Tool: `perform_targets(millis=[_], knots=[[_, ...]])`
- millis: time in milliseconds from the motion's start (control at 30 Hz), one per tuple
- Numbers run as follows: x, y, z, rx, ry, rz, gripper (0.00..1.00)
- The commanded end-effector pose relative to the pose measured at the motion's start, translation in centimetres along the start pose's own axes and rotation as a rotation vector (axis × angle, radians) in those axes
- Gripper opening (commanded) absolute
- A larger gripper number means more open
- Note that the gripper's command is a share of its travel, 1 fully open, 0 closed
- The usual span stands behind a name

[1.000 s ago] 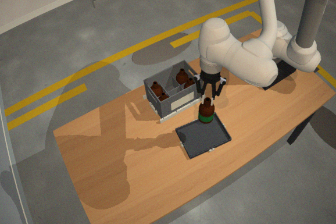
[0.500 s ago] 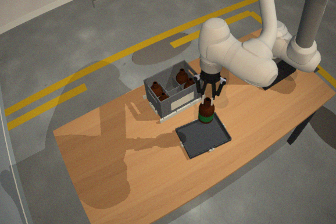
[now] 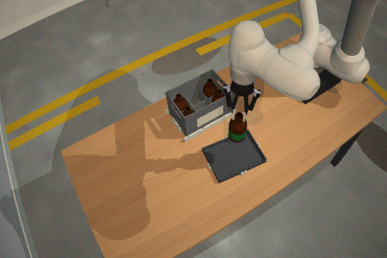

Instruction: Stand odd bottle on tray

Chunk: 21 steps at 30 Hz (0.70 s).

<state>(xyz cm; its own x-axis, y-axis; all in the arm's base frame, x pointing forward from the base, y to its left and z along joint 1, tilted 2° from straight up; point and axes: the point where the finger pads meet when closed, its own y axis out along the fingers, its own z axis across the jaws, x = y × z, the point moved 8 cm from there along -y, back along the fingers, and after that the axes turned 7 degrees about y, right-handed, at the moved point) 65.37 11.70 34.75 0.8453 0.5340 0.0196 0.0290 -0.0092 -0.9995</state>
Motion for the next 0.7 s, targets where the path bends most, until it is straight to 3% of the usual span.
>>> perform_targets(millis=[0, 667], knots=[[0.15, -0.04, 0.09, -0.003, 0.003, 0.003, 0.0], [0.1, 0.2, 0.08, -0.003, 0.003, 0.003, 0.0]])
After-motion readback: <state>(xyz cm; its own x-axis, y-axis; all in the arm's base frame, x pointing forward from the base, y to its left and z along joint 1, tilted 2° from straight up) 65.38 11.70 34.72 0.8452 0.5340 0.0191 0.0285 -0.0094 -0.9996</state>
